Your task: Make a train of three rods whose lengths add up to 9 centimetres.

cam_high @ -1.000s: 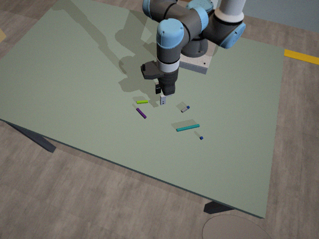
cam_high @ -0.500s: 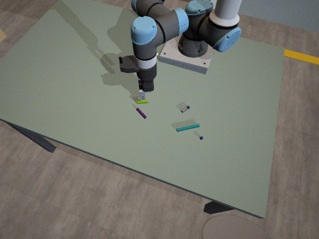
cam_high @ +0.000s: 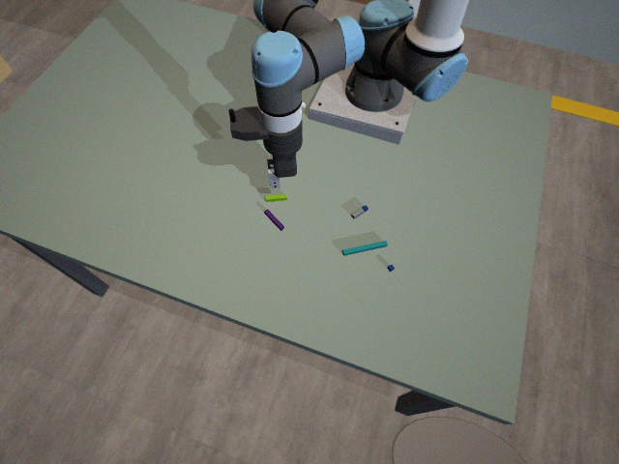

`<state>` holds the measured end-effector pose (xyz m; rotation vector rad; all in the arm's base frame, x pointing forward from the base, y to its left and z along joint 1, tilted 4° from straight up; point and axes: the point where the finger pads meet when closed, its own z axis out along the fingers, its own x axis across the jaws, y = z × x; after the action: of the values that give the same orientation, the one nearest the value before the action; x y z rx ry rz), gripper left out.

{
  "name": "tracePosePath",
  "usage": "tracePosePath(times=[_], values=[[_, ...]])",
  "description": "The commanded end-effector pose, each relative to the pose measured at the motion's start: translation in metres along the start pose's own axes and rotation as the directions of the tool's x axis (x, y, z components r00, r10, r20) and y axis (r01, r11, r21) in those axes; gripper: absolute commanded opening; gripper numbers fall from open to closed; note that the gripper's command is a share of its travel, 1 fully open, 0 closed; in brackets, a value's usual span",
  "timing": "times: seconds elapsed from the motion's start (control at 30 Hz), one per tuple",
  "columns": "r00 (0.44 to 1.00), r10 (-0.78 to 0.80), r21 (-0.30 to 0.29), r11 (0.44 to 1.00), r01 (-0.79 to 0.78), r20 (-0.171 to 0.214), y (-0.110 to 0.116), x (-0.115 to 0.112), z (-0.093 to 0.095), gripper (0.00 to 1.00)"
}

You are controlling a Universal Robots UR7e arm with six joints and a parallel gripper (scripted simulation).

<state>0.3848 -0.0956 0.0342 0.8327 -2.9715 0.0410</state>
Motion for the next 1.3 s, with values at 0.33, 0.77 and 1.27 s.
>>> tracePosePath(times=[0.33,0.77,1.27], values=[[1.0,0.003,0.003,1.0,-0.003,0.001,-0.002,0.0,-0.001,0.54],[1.0,0.003,0.002,1.0,-0.003,0.0,-0.001,0.0,0.0,0.54],[1.0,0.003,-0.002,1.0,-0.003,-0.002,0.0,0.001,0.012,0.54]])
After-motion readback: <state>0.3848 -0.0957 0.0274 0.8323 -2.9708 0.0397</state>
